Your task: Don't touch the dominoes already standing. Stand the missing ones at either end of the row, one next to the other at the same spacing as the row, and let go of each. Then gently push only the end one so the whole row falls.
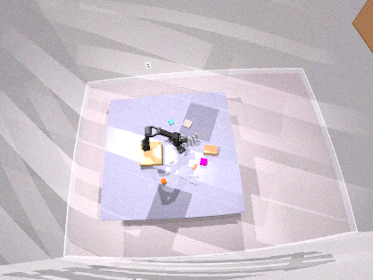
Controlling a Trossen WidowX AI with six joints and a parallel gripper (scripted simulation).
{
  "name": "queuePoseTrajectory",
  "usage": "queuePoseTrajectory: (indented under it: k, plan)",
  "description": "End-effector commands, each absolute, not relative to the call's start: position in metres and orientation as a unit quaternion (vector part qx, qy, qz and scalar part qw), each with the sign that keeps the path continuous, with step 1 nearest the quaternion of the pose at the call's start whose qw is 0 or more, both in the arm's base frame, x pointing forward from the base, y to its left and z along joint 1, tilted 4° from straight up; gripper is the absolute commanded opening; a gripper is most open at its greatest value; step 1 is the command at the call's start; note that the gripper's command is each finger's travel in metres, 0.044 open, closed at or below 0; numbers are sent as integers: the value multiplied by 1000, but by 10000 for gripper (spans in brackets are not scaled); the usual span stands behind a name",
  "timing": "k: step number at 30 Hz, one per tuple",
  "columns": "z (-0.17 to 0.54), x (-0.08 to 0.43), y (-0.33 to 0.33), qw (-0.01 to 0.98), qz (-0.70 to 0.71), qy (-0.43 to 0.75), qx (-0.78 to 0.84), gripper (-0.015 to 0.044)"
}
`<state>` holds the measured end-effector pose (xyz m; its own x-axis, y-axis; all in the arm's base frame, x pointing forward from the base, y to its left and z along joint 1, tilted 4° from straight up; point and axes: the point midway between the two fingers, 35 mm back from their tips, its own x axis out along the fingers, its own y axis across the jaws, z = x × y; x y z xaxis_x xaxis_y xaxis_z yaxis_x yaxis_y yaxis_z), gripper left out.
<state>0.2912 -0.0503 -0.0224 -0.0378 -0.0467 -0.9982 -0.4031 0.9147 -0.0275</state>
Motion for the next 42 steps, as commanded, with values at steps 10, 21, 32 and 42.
queuePoseTrajectory:
  k: [10,21,32,42]
  plan:
    - [-24,290,-50,674,134,709,-159,343]
    - [32,301,-49,675,133,708,-159,440]
    - [109,296,-44,675,132,708,-158,440]
    - [51,241,-150,684,70,719,-104,440]
